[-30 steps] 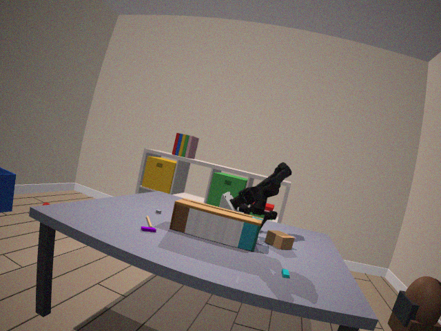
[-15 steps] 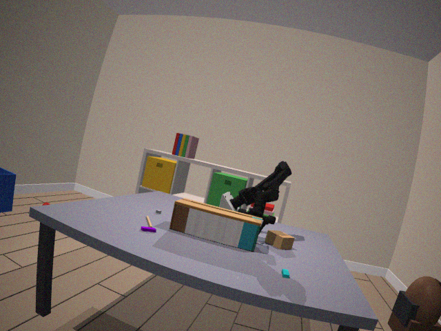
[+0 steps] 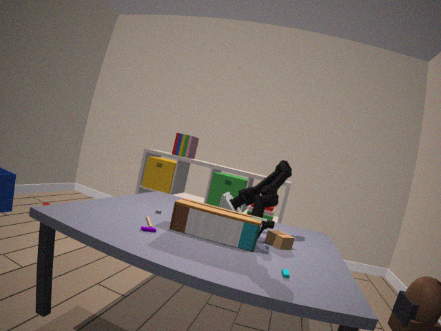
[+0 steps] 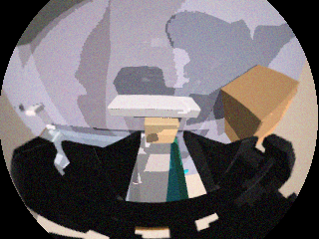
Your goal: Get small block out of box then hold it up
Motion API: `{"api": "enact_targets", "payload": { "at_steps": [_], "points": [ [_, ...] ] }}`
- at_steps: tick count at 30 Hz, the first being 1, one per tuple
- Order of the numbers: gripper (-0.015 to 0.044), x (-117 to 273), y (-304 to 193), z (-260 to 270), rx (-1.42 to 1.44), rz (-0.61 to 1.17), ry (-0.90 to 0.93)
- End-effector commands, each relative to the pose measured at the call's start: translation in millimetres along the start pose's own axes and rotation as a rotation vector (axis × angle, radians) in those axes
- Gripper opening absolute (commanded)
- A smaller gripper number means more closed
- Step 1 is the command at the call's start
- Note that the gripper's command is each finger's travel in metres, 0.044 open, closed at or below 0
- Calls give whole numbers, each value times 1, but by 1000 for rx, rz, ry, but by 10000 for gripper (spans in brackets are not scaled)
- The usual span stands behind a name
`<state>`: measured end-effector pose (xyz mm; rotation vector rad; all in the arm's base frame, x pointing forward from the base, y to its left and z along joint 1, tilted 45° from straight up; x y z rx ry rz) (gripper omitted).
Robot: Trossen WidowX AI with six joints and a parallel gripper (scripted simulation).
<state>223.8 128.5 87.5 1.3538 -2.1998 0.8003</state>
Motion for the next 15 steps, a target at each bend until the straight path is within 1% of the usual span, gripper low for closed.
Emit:
{"api": "enact_targets", "payload": {
  "at_steps": [1, 3, 10, 13, 15],
  "points": [
    [285, -6, 5, 4, -14, -7, 10],
    [285, -6, 6, 4, -14, -7, 10],
    [101, -6, 6, 4, -14, -7, 10],
    [81, -6, 6, 4, -14, -7, 10],
    [29, -5, 3, 3, -37, -1, 7]
  ]
}}
Point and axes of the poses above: the point midway between the two fingers, 35 mm back from their tips, its own x axis back along the fingers, its own z axis across the jaws, y = z × x, the point moved 4 cm from there along x, back along the fingers, and after that the axes turned 6 degrees about -x, right-handed, at the moved point
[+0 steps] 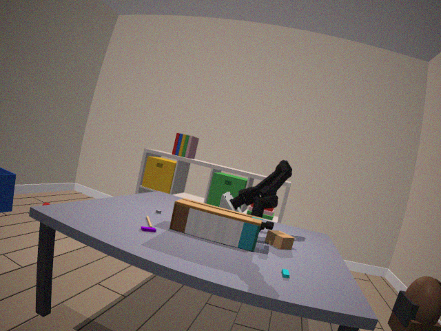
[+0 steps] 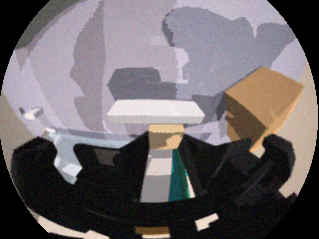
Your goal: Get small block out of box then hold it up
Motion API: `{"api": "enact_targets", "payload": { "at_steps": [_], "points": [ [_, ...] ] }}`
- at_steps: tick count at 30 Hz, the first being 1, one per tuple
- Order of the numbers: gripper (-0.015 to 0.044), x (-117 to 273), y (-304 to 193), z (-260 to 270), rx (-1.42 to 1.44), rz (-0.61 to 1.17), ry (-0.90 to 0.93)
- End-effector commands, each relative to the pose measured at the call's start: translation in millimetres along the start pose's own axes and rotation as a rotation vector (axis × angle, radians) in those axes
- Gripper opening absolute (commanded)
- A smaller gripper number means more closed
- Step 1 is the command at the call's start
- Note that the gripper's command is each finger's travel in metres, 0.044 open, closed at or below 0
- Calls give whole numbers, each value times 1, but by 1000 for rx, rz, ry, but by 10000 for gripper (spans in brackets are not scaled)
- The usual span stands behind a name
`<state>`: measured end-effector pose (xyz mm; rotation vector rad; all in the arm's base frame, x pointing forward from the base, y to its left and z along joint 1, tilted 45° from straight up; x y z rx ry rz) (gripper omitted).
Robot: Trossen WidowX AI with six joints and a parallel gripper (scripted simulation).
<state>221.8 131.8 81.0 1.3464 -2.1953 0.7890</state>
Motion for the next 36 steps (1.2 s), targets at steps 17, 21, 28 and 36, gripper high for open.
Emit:
{"api": "enact_targets", "payload": {
  "at_steps": [17, 21, 28, 36],
  "points": [
    [0, 57, -26, -3, 7, 0, 2],
    [0, 57, -26, -3, -19, -1, 2],
    [0, 60, -28, 0, -295, -10, 6],
    [0, 64, -30, 4, -618, -19, 12]
  ]
}}
Point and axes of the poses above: the point midway between the two fingers, 35 mm back from their tips, its own x axis back along the fingers, its own z axis across the jaws, y = z × x, the point moved 4 cm from there along x, back along the fingers, and after that the axes turned 6 degrees about -x, right-handed, at the moved point
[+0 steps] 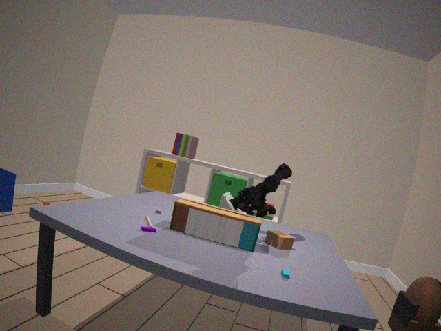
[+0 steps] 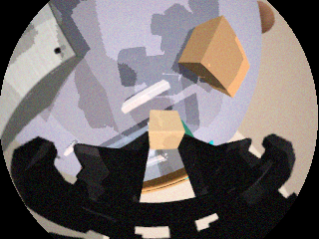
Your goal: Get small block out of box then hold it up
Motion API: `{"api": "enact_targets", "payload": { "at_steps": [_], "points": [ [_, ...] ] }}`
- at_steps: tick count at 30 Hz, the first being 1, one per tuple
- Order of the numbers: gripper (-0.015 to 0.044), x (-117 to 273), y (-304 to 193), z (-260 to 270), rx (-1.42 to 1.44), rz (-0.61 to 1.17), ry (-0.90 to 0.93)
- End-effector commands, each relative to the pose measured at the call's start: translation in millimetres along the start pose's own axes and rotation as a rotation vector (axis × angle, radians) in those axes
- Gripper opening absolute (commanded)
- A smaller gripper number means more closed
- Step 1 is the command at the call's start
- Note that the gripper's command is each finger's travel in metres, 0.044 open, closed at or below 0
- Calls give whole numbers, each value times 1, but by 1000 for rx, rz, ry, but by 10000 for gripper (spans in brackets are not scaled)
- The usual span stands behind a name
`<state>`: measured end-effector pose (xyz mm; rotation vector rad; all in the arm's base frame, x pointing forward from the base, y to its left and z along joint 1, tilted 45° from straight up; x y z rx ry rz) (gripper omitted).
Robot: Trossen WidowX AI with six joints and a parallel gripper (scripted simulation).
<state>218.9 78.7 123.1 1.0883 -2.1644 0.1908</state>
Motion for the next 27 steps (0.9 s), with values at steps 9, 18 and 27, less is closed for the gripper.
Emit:
{"api": "enact_targets", "payload": {
  "at_steps": [9, 18, 27],
  "points": [
    [0, 7, -6, 0, -465, -12, 4],
    [0, 12, -9, 2, -831, -22, 13],
    [0, 17, -12, 3, -1198, -32, 24]
  ]
}}
Point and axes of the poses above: the point midway between the two fingers, 35 mm back from their tips, its own x axis back along the fingers, its own z axis across the jaws, y = z × x, the point moved 4 cm from there along x, back along the fingers, and after that the axes turned 6 degrees about -x, right-handed, at the moved point
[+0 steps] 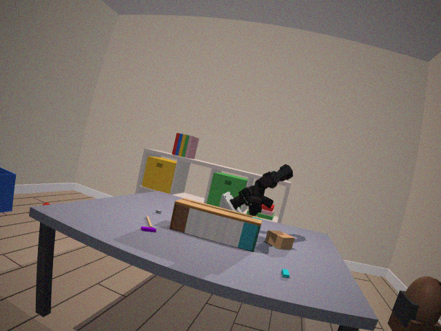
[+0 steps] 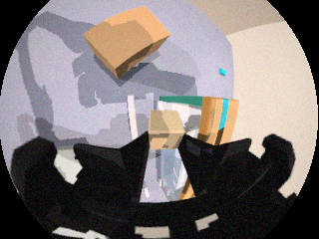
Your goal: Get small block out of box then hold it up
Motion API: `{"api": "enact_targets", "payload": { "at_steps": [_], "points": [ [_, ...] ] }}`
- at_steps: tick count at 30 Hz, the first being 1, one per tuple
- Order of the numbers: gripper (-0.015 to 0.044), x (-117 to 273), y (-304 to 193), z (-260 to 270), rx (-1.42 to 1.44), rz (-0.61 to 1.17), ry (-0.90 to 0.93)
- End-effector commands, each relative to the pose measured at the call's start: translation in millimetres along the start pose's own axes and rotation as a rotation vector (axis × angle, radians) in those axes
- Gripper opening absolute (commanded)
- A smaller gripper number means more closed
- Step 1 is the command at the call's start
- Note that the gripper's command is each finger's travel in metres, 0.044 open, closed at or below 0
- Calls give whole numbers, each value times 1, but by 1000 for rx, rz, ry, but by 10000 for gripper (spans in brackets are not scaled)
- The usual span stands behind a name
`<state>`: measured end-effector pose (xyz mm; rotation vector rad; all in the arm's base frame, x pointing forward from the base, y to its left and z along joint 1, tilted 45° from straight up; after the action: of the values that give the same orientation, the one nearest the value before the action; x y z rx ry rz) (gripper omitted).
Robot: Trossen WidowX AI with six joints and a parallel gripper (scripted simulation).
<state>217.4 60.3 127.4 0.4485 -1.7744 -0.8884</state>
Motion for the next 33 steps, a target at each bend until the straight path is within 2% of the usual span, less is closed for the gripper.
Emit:
{"api": "enact_targets", "payload": {
  "at_steps": [1, 33],
  "points": [
    [0, 3, 0, -3, -145, -5, 3],
    [0, 23, -8, -9, -1454, -25, 56]
  ]
}}
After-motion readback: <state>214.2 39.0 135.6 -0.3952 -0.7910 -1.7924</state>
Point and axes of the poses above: the point midway between the two fingers, 35 mm back from their tips, its own x axis back along the fingers, its own z axis across the jaws, y = z × x, the point moved 4 cm from there along x, back along the fingers, and after that the axes turned 6 degrees about -x, right-handed, at the moved point
